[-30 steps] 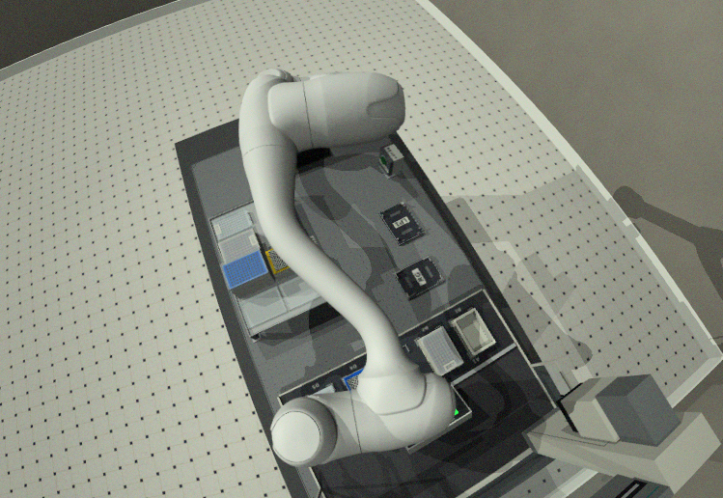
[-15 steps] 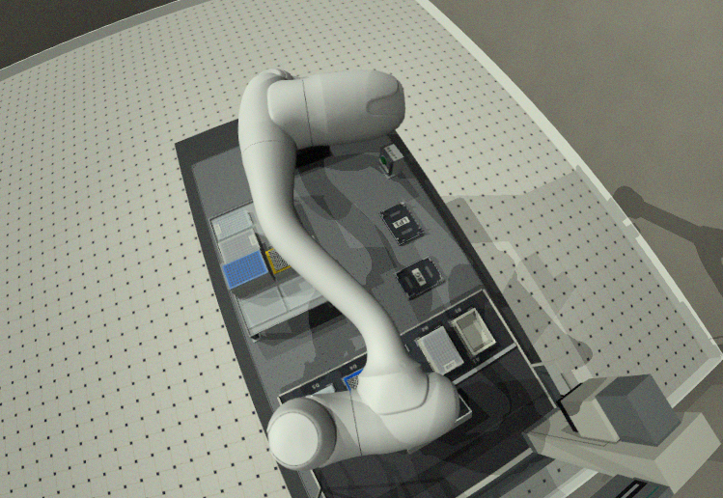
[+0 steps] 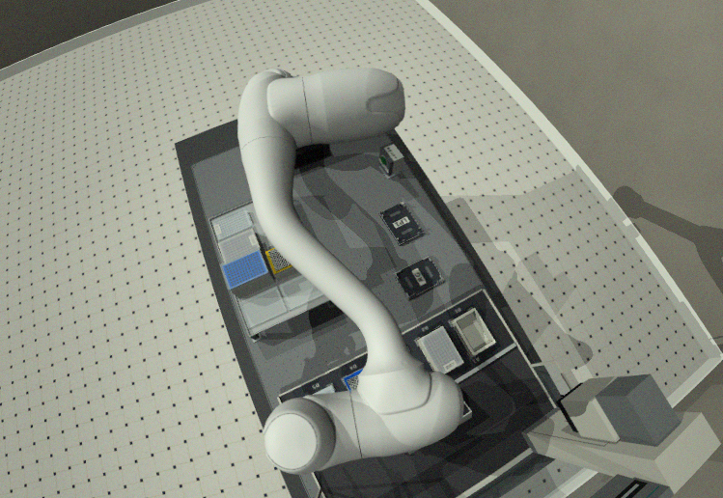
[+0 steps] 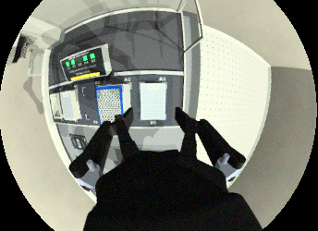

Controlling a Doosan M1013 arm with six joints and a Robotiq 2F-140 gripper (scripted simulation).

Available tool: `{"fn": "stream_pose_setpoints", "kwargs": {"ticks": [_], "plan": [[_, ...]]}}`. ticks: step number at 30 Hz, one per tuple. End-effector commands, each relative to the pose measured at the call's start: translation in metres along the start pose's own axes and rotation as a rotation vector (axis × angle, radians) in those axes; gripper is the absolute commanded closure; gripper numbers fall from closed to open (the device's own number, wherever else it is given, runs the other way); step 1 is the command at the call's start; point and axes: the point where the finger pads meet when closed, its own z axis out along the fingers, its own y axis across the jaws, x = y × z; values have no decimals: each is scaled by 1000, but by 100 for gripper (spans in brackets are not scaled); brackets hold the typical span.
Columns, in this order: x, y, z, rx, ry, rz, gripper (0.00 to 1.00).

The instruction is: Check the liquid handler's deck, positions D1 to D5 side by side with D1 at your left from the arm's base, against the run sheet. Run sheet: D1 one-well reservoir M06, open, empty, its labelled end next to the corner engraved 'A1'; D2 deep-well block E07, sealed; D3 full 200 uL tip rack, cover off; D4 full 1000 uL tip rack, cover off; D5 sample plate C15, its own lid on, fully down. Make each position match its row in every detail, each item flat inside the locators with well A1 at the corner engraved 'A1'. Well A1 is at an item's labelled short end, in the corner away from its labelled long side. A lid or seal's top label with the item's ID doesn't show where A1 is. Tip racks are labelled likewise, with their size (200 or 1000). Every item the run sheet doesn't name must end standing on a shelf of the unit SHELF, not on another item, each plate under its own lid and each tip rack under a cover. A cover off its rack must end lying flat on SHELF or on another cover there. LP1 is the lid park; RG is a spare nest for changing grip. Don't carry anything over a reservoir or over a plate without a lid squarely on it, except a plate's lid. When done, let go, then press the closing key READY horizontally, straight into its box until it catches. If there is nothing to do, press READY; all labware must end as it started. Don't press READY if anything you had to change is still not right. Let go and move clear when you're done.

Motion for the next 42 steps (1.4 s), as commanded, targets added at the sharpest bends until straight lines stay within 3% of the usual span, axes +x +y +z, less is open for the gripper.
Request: {"fn": "stream_pose_setpoints", "kwargs": {"ticks": [1,42], "plan": [[0,0,-6,0,2,0,34],[0,0,-67,0,2,0,34]]}}
